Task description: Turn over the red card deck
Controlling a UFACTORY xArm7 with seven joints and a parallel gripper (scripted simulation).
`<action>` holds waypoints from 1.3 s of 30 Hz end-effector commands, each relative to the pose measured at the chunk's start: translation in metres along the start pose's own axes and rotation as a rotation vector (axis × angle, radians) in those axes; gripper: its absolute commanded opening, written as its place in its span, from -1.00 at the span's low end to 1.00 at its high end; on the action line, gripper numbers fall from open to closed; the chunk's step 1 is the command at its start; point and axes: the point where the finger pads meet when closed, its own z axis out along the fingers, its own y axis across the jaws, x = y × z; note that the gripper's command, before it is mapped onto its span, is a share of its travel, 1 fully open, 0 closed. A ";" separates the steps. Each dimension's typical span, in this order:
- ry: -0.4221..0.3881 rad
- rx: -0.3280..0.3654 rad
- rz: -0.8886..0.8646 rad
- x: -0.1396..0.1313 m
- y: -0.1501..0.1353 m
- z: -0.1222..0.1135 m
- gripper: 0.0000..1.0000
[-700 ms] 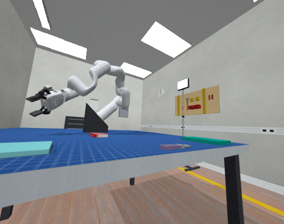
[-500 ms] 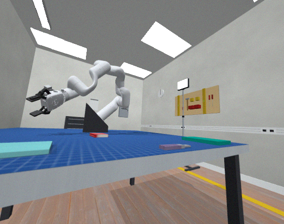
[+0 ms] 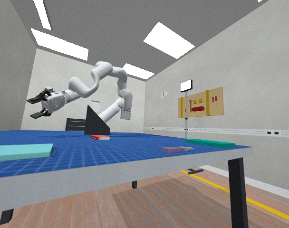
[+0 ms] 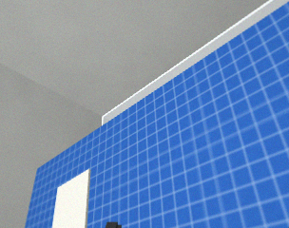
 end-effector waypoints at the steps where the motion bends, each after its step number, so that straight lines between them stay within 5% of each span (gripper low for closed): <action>1: 0.006 -0.021 0.026 -0.006 -0.002 -0.003 1.00; 11: 0.014 -0.226 0.235 -0.070 -0.002 -0.026 1.00; 35: 0.025 -0.483 0.499 -0.147 -0.004 -0.054 1.00; 39: 0.030 -0.588 0.607 -0.179 -0.005 -0.065 1.00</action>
